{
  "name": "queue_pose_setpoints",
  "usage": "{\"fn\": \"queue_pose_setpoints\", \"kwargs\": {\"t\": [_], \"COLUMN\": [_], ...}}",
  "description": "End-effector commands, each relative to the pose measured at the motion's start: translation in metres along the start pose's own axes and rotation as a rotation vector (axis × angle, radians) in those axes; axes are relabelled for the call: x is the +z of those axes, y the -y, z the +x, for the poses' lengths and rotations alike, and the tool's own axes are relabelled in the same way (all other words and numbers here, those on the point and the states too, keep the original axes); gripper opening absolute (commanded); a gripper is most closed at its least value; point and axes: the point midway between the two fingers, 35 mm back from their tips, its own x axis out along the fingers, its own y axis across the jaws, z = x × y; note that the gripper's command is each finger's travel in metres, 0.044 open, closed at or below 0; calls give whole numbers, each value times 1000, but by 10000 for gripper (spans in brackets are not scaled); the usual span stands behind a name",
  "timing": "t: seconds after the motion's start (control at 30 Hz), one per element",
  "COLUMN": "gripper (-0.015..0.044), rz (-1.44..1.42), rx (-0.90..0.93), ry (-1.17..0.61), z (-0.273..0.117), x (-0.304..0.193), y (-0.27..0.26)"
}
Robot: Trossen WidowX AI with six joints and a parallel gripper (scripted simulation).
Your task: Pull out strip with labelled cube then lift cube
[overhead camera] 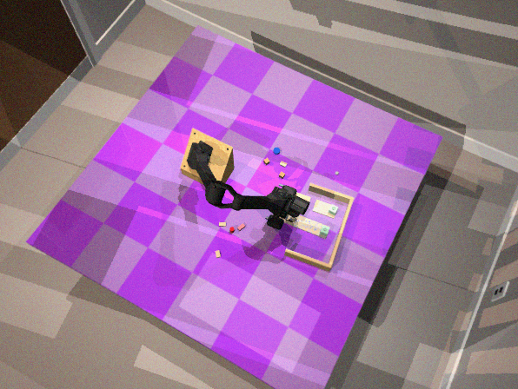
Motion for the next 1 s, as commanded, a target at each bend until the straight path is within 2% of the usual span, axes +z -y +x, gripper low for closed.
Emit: {"fn": "queue_pose_setpoints", "kwargs": {"t": [0.0, 0.97], "gripper": [0, 0], "rz": [-6, -7], "rx": [-2, -2], "ry": [-1, -2], "z": [1, 3], "x": [-1, -13], "y": [0, 0]}}
